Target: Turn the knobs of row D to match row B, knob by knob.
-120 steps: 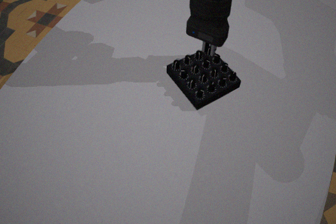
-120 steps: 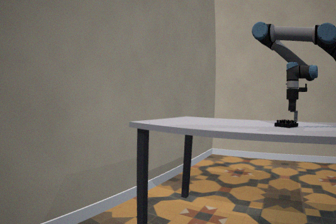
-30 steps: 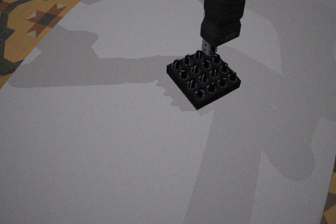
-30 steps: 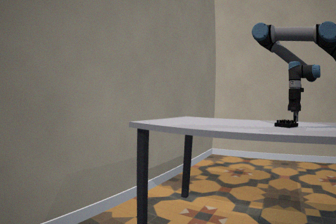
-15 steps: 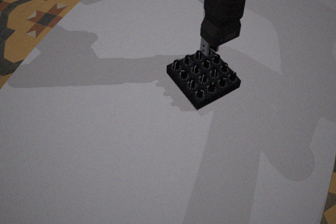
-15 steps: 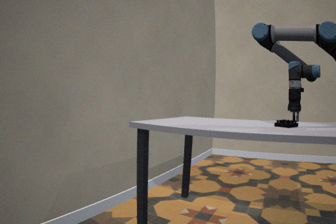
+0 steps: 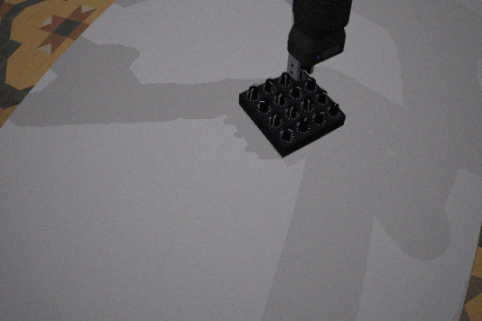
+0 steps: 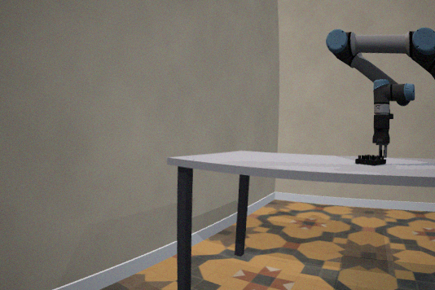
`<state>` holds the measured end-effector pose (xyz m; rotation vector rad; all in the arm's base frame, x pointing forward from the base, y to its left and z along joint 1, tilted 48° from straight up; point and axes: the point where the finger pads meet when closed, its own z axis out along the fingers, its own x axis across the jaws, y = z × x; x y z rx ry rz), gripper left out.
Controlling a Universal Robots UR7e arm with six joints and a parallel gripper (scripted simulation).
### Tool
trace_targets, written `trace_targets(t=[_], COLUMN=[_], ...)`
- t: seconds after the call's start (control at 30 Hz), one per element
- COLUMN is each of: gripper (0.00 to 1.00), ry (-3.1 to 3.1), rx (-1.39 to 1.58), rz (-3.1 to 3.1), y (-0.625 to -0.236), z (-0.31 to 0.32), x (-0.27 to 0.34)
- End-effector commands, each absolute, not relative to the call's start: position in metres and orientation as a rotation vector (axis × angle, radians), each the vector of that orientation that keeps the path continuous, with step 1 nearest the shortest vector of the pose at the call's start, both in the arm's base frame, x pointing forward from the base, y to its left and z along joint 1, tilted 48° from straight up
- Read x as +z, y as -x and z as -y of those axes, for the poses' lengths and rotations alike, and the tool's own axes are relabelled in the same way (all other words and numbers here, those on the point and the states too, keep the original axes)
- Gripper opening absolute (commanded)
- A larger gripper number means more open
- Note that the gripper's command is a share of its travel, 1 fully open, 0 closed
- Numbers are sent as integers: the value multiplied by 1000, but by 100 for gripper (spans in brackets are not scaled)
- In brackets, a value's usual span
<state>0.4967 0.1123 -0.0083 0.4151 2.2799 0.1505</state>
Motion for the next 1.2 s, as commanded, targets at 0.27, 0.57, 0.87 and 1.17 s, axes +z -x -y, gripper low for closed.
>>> trace_targets(t=[0.27, 0.57, 0.87, 1.17], gripper=[46, 46, 46, 46], ry=[-415, -415, -415, -418], rx=[151, 151, 151, 152], rz=[-2279, -2279, -2279, -2279], y=[-482, -469, -469, -469], z=[-113, -113, -113, -113], x=[5, 17, 18, 18])
